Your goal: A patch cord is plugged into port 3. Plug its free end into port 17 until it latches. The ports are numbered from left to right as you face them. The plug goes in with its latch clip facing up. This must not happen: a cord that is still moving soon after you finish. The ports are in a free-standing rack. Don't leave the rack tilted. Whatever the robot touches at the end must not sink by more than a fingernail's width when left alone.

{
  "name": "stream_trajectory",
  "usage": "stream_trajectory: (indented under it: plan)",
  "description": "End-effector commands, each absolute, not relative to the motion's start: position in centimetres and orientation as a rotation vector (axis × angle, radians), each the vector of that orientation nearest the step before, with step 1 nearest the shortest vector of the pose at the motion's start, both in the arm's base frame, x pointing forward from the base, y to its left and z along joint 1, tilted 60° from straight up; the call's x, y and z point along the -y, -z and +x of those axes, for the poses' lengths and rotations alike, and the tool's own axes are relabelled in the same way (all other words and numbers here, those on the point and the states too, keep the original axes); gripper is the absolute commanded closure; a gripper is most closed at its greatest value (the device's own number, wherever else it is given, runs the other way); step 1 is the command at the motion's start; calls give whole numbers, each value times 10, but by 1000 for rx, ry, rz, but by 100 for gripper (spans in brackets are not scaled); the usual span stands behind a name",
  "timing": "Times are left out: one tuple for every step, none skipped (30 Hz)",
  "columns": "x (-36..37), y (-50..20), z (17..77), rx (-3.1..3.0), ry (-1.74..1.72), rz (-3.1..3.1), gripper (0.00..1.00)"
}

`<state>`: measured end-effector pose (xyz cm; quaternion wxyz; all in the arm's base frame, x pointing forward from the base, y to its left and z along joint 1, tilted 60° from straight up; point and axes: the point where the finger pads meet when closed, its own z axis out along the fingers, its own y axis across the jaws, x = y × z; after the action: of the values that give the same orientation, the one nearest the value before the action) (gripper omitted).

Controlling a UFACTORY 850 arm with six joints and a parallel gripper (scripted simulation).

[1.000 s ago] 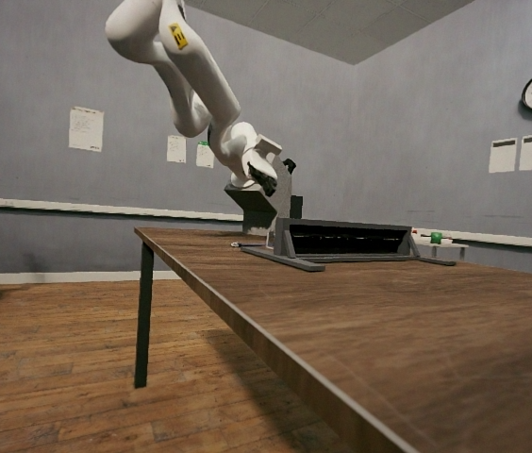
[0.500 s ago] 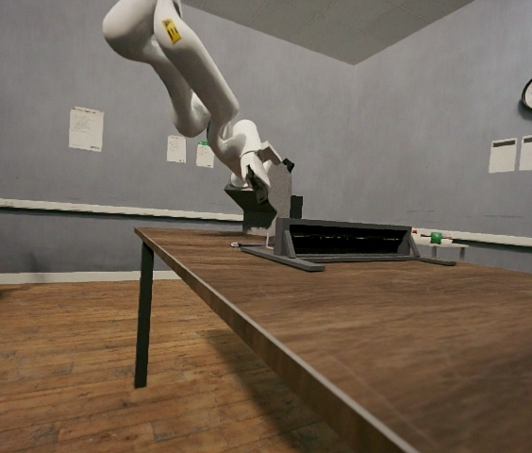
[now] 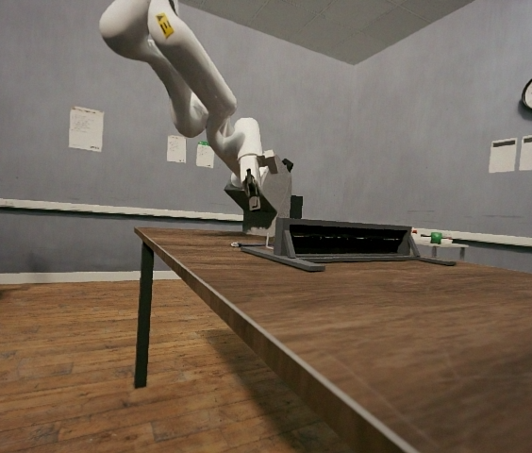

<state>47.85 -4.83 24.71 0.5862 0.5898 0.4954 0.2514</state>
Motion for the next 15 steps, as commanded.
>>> stream_trajectory:
  plan:
    - [57, -246, 478, -1202, -455, 1353, 100]
    - [63, -245, 477, -1232, -384, 1339, 100]
    - [64, -245, 477, -1241, -364, 1335, 100]
    - [66, -245, 477, -1250, -344, 1331, 100]
    - [67, -244, 476, -1260, -323, 1327, 100]
    - [69, -244, 476, -1271, -300, 1322, 100]
    - [70, -244, 476, -1282, -277, 1318, 100]
    - [72, -243, 475, -1293, -254, 1314, 100]
    - [73, -243, 475, -1305, -231, 1309, 100]
    - [75, -242, 474, -1317, -208, 1305, 100]
    - [76, -242, 474, -1329, -185, 1300, 100]
    - [78, -242, 473, -1341, -162, 1296, 100]
    - [79, -241, 473, -1353, -140, 1292, 100]
    - [81, -241, 472, -1365, -118, 1288, 100]
    - [82, -240, 472, -1378, -95, 1283, 100]
